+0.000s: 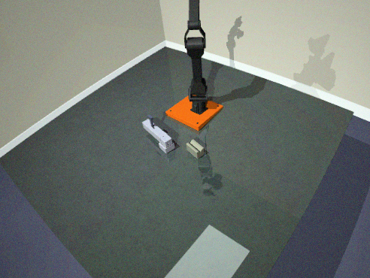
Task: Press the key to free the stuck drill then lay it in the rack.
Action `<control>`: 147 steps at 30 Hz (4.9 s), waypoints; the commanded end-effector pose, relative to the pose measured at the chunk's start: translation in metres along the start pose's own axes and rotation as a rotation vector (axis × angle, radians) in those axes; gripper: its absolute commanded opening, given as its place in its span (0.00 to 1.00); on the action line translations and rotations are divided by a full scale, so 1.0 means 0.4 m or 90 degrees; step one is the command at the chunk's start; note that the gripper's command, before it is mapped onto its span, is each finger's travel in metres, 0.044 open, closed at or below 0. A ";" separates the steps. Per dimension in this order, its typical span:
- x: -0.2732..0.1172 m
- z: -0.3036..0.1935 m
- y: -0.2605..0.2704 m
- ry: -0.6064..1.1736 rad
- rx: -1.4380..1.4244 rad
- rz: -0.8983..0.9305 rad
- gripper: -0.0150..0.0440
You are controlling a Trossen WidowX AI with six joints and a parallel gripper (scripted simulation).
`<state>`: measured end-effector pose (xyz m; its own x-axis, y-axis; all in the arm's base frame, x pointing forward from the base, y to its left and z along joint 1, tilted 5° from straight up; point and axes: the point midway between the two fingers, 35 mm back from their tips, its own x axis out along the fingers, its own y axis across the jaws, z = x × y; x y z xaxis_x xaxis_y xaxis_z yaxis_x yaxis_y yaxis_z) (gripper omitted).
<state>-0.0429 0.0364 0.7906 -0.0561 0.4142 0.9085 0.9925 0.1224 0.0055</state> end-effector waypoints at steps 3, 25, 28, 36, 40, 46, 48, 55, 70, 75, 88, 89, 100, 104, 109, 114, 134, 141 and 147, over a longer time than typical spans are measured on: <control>0.000 0.000 0.000 0.000 0.000 0.000 0.80; -0.208 -0.309 -0.256 0.272 0.018 -0.302 0.25; -0.282 -0.387 -0.274 0.351 0.028 -0.347 0.25; -0.462 -0.548 -0.233 0.530 0.083 -0.398 0.25; -0.553 -0.615 -0.190 0.628 0.096 -0.407 0.25; -0.662 -0.680 -0.110 0.747 0.115 -0.397 0.25; -0.716 -0.704 -0.072 0.803 0.124 -0.390 0.25; -0.942 -0.751 0.114 1.035 0.179 -0.339 0.25; -1.363 -0.549 0.566 1.506 0.279 -0.007 0.25; -1.463 -0.395 0.687 1.634 0.304 0.178 0.25; -1.606 0.105 0.812 1.820 0.306 0.832 0.25; -1.610 0.147 0.808 1.821 0.300 0.897 0.25; -1.610 0.394 0.730 1.768 0.216 1.341 0.25; -1.604 0.386 0.736 1.766 0.224 1.324 0.25; -1.619 0.395 0.732 1.768 0.218 1.337 0.25; -1.630 0.401 0.730 1.768 0.217 1.341 0.25; -1.652 0.411 0.731 1.768 0.217 1.341 0.25; -1.656 0.412 0.732 1.768 0.217 1.341 0.25; -1.660 0.415 0.730 1.768 0.217 1.341 0.25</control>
<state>0.2702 -0.0539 0.1281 -0.0254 -0.0393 -0.9989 0.1666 0.9851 -0.0430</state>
